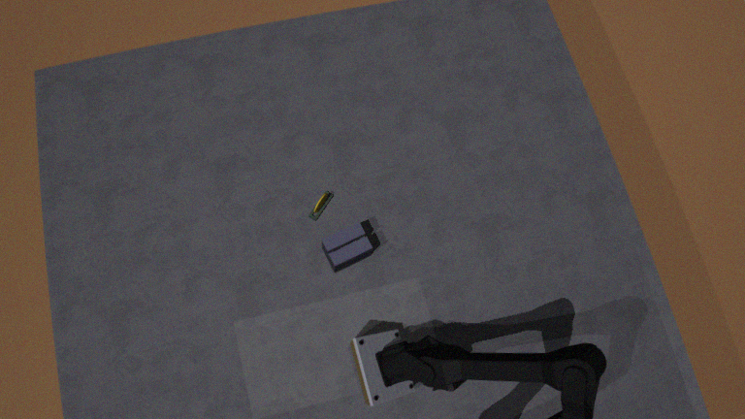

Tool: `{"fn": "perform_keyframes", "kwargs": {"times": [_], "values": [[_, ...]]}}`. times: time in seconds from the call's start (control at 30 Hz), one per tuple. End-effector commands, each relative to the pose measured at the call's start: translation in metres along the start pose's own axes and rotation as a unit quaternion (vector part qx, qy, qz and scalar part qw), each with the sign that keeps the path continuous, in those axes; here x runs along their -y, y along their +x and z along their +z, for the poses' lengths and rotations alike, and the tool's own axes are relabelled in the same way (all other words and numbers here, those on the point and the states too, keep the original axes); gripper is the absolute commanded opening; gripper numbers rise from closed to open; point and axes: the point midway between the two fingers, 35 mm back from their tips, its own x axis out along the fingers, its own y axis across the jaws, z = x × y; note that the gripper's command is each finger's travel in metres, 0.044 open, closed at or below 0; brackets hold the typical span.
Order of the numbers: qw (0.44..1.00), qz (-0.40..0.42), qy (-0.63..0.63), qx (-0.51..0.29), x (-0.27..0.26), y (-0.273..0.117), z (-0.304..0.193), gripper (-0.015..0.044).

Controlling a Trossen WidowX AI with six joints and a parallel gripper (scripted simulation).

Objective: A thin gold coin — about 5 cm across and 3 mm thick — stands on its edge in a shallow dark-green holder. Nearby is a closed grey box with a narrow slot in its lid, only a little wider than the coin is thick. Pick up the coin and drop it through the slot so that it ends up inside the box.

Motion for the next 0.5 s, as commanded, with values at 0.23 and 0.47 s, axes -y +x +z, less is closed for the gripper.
{"fn": "perform_keyframes", "kwargs": {"times": [0.23,0.47], "values": [[0.996,0.064,-0.032,-0.049,-0.046,-0.024,-0.028,0.019],[0.977,0.163,-0.076,-0.115,-0.111,-0.077,-0.065,0.0161]]}}
